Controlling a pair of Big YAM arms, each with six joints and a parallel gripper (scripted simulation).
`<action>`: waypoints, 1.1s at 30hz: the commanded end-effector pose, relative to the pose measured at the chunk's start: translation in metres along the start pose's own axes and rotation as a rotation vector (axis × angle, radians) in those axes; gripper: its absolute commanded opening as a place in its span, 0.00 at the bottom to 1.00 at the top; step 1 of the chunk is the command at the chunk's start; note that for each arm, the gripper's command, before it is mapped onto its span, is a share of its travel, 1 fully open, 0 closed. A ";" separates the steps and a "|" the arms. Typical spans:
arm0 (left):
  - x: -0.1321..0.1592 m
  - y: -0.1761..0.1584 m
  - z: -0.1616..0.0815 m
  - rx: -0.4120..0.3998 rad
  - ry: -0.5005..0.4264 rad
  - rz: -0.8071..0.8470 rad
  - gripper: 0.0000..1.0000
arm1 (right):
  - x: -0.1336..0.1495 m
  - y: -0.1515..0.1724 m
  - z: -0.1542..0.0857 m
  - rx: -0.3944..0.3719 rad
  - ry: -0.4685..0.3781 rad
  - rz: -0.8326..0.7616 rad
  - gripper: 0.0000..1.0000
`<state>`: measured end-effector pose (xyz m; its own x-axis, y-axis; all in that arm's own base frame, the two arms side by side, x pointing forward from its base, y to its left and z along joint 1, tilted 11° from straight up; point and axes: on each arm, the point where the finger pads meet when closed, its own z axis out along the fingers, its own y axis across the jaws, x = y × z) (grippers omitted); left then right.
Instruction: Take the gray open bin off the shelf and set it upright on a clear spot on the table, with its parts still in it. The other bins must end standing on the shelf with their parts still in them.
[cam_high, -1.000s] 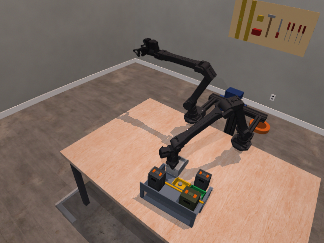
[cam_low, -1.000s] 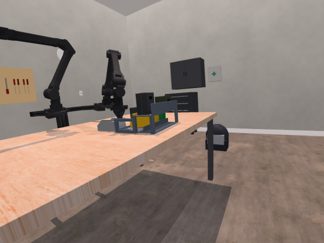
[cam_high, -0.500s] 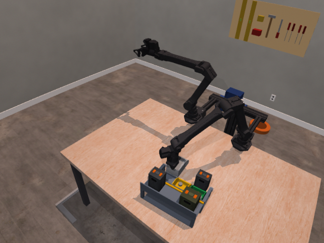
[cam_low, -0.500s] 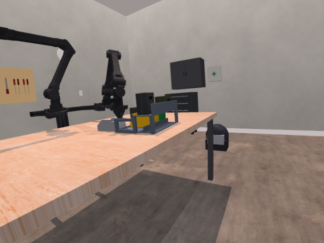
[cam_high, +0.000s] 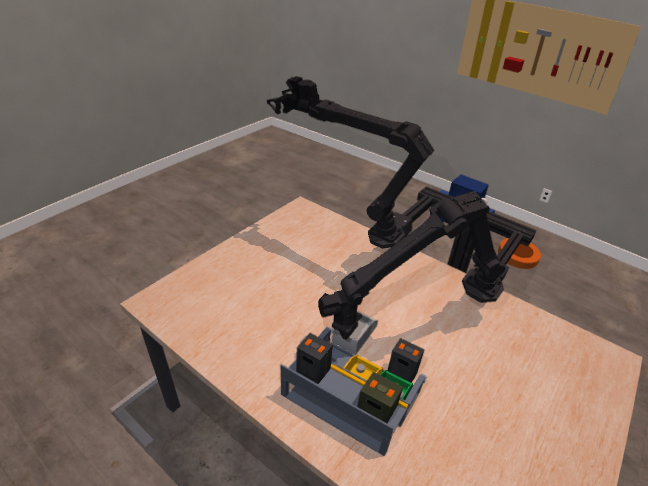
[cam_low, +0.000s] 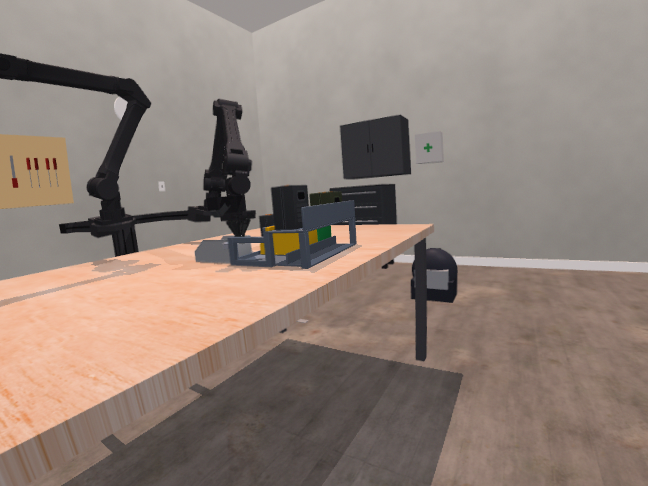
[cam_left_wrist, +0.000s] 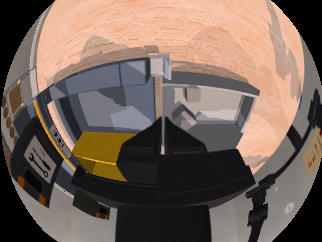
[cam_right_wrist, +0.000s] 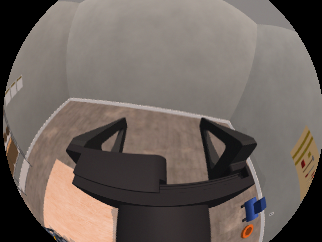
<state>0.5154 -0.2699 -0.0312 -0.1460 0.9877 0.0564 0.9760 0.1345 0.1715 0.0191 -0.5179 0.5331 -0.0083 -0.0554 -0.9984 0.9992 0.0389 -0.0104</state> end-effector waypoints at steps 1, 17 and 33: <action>0.000 0.006 0.003 -0.014 -0.008 0.004 0.00 | -0.011 -0.007 -0.006 0.015 -0.030 0.009 1.00; 0.001 0.007 0.006 -0.015 -0.004 -0.003 0.00 | -0.011 -0.007 -0.006 0.015 -0.030 0.009 1.00; 0.002 0.006 0.009 -0.013 0.000 -0.010 0.00 | -0.011 -0.007 -0.006 0.015 -0.030 0.009 1.00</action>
<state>0.5155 -0.2699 -0.0312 -0.1459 0.9877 0.0561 0.9758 0.1343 0.1727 0.0191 -0.5179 0.5331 -0.0083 -0.0554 -0.9984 0.9992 0.0389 -0.0104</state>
